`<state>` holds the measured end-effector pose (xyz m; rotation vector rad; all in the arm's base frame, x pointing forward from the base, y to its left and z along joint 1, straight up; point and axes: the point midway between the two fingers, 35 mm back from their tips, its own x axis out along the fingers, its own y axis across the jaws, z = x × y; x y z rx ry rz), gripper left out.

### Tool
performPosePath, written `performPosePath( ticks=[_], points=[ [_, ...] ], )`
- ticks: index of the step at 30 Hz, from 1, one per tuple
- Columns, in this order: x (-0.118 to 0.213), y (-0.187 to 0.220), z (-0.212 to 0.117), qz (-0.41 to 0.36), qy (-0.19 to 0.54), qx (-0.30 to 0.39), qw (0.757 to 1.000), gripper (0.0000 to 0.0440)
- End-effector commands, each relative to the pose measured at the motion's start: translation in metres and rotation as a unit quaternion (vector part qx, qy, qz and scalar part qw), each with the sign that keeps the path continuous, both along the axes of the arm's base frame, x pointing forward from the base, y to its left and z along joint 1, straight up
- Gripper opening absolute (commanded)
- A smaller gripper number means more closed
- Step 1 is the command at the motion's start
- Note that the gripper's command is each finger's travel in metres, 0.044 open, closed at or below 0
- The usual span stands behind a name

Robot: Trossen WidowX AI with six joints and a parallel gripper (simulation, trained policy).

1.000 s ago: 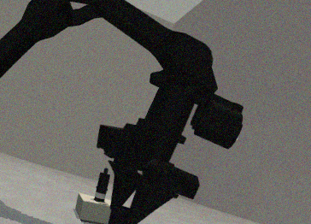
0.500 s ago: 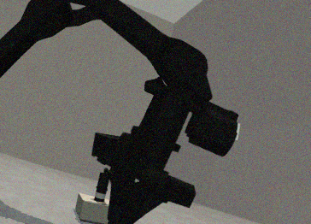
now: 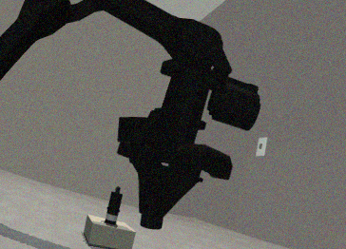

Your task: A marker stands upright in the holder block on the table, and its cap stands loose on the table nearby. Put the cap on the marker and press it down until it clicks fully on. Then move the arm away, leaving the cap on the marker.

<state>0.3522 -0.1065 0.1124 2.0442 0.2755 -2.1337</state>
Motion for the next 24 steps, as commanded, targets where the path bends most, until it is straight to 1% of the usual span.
performPosePath(
  ticks=[1,7,15,20,24],
  points=[
    [0.005,0.012,0.015,0.005,-0.015,0.0,1.0,0.0094],
    [0.004,0.035,0.032,0.012,-0.018,0.004,1.0,0.0085],
    [-0.006,0.068,0.052,0.026,-0.012,0.01,1.0,0.007],
    [-0.015,0.085,0.059,0.035,-0.004,0.013,0.999,0.0059],
    [-0.021,0.091,0.061,0.037,0.003,0.014,0.999,0.005]
  ],
)
